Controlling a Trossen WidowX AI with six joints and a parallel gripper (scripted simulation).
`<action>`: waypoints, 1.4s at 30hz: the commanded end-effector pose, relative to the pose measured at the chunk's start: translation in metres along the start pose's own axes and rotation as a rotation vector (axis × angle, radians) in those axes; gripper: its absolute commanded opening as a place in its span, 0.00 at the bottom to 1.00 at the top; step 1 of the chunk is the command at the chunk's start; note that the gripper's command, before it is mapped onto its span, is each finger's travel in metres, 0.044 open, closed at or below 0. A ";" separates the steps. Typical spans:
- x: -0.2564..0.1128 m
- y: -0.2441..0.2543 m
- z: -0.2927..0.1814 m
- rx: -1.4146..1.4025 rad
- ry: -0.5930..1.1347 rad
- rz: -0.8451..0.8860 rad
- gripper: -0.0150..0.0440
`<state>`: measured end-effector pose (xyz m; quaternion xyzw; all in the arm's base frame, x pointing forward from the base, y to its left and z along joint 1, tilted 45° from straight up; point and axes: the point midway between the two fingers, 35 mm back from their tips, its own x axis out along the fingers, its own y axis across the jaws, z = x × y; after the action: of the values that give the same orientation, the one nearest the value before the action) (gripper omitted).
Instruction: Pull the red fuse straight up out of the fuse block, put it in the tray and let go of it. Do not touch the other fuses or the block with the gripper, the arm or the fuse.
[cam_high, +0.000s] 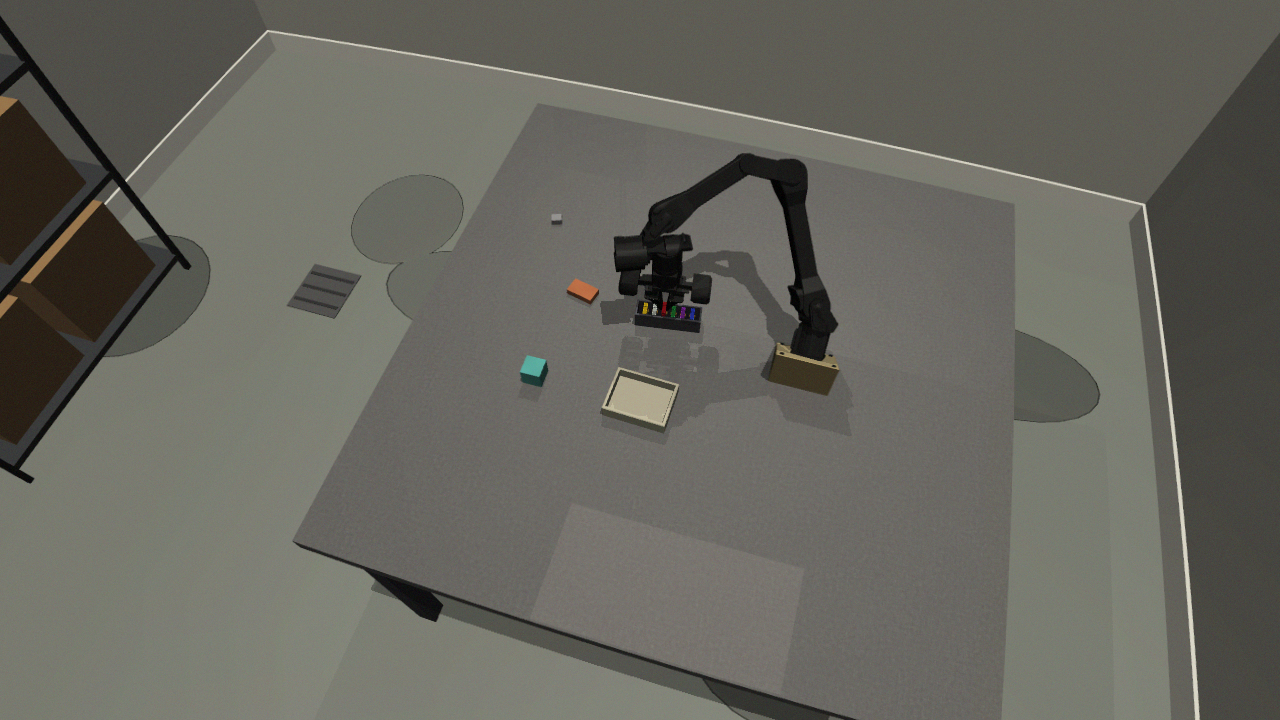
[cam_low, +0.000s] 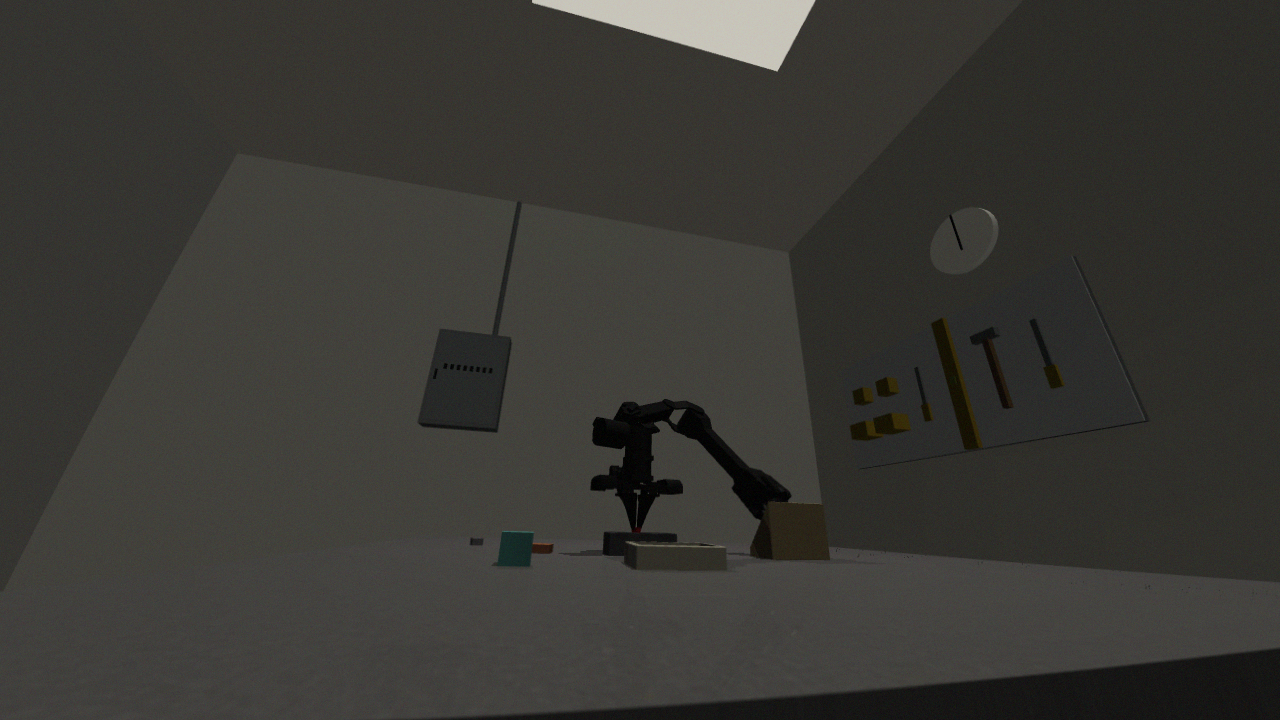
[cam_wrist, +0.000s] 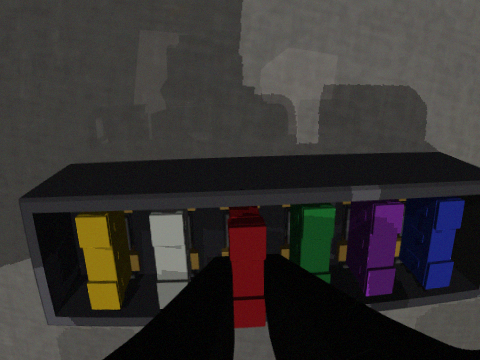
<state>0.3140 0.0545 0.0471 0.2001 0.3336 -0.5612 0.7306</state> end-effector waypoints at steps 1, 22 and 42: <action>-0.003 0.001 0.000 0.006 0.005 0.003 0.25; -0.014 0.001 -0.001 0.004 0.004 0.003 0.25; -0.024 0.000 -0.001 0.002 0.003 0.003 0.25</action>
<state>0.3105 0.0687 0.0612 0.1966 0.3344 -0.5607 0.7315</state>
